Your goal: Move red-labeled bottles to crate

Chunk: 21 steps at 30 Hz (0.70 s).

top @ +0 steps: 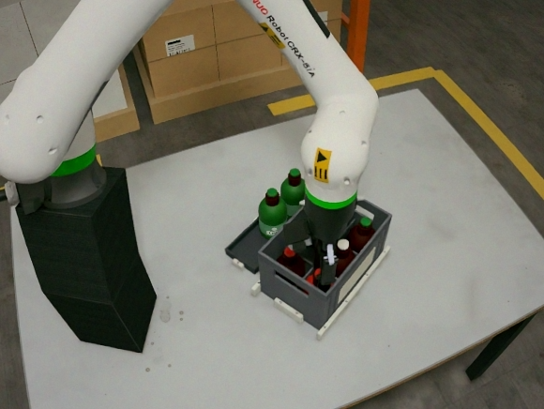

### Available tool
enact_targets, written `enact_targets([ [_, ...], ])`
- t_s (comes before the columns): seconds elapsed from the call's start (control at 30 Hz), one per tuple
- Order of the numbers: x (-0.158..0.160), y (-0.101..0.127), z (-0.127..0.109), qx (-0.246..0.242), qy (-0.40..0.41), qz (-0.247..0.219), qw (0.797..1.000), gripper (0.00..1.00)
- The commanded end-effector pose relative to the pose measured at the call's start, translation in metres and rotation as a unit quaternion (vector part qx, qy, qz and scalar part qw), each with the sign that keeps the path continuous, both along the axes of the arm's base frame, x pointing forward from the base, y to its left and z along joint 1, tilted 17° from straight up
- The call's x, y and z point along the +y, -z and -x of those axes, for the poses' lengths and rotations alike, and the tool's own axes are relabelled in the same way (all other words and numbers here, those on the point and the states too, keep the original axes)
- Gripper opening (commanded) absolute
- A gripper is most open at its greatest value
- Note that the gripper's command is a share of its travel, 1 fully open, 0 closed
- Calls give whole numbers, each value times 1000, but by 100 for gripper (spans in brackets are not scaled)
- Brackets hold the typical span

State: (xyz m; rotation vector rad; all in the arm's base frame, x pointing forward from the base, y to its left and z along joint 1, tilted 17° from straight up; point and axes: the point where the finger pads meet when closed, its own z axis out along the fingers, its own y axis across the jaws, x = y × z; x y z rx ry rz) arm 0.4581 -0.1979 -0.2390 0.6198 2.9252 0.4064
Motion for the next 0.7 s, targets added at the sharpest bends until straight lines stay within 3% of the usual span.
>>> enact_targets([
  [0.0,-1,-1,0,-1,0,0,1000,44],
  [0.67,-2,-6,0,-1,0,0,1000,44],
])
